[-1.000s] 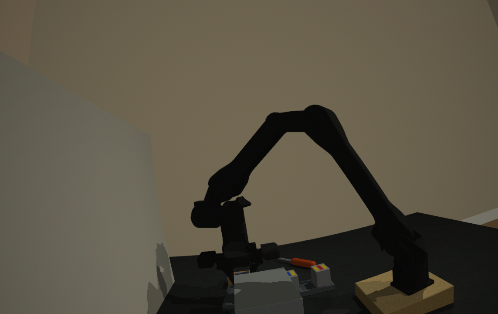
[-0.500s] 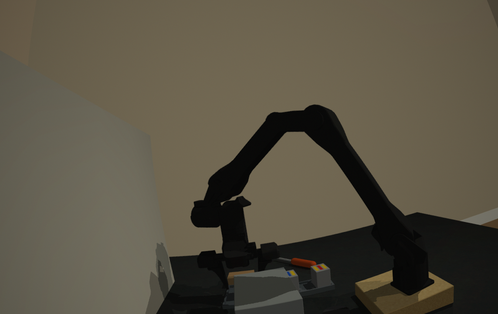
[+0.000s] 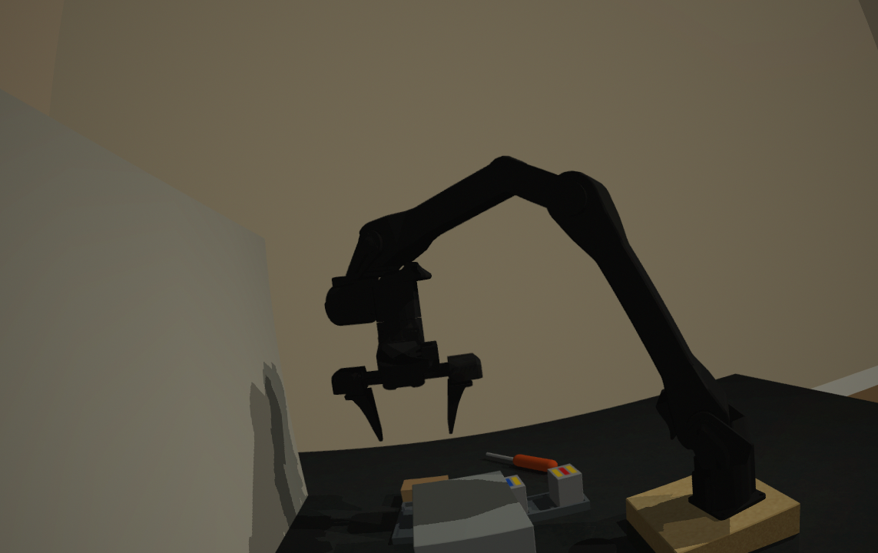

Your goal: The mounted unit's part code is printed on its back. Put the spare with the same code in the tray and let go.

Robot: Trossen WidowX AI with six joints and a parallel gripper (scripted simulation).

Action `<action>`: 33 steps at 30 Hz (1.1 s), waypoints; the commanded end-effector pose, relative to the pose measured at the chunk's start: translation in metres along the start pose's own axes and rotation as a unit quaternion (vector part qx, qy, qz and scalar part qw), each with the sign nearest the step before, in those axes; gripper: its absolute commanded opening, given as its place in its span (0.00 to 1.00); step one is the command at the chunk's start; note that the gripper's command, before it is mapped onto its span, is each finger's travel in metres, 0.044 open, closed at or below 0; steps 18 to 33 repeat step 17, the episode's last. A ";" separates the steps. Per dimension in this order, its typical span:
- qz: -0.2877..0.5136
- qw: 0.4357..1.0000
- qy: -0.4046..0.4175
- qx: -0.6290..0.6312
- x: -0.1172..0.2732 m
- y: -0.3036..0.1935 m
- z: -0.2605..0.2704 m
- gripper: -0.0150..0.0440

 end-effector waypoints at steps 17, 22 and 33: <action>-0.001 1.000 0.001 0.000 0.002 0.000 0.001 1.00; -0.001 1.000 0.001 0.000 0.002 0.000 0.001 1.00; -0.001 1.000 0.001 0.000 0.002 0.000 0.001 1.00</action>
Point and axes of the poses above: the point midway between the two fingers, 35 mm back from their tips, its own x axis back along the fingers, its own z axis across the jaws, y = z × x, the point moved 2 cm from there along x, back along the fingers, and after that the axes turned 5 degrees about -x, right-handed, at the moved point
